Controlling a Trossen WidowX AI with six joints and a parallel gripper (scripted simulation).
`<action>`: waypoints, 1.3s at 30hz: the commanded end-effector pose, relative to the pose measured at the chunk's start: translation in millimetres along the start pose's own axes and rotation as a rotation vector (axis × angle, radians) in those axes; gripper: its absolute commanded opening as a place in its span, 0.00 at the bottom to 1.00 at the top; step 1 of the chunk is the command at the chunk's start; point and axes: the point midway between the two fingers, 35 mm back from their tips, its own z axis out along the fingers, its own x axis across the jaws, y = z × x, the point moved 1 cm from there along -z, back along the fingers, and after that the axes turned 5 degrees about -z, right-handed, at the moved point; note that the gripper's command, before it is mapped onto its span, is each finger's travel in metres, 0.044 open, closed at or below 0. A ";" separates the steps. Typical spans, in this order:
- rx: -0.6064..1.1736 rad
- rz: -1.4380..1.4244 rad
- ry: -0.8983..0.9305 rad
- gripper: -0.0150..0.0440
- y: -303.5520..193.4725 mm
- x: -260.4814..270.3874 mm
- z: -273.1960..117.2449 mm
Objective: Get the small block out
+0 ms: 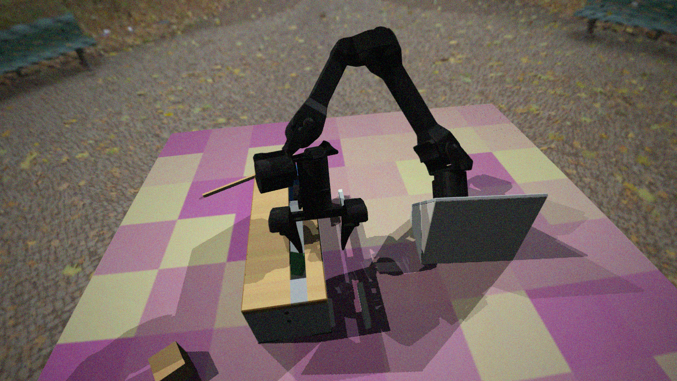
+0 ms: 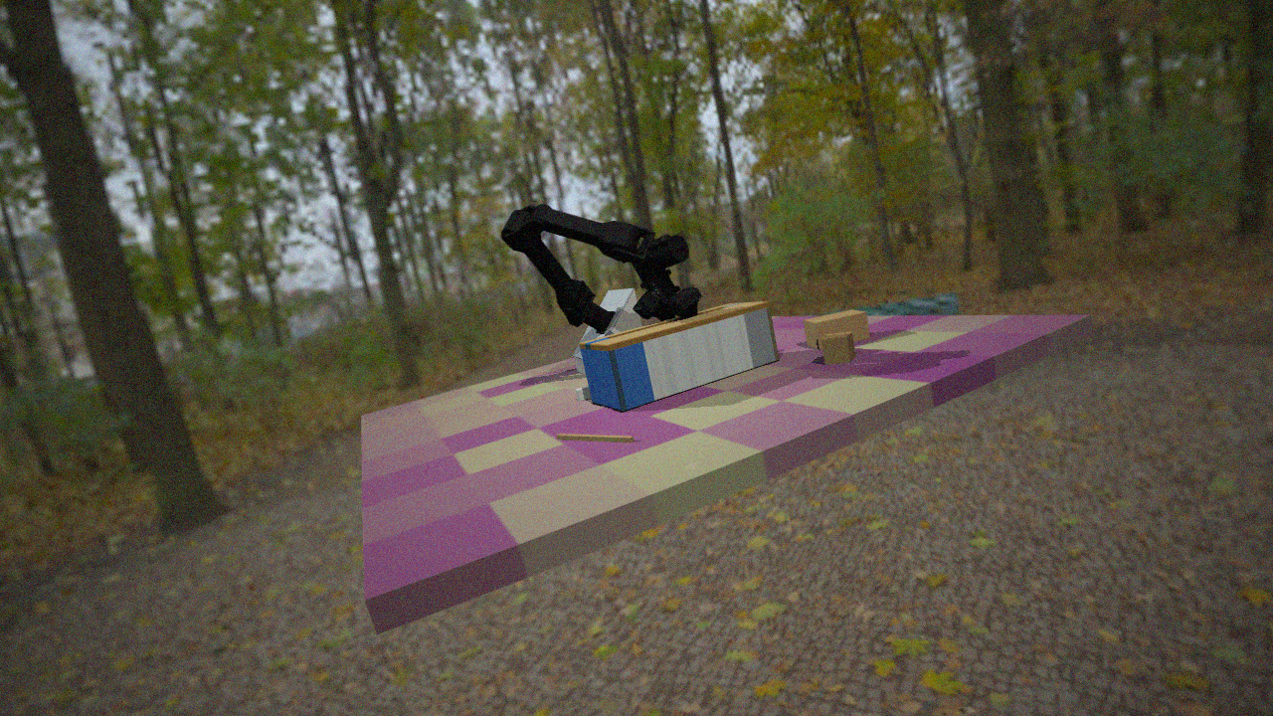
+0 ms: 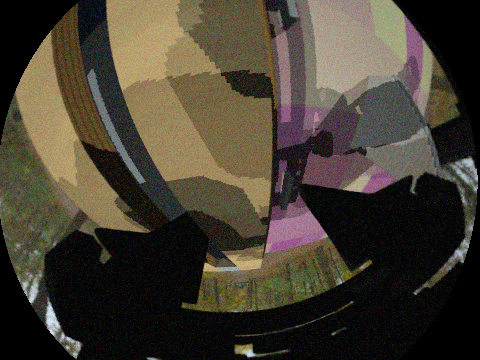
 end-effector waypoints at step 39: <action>0.004 0.002 -0.006 0.93 -40.8 2.4 16.3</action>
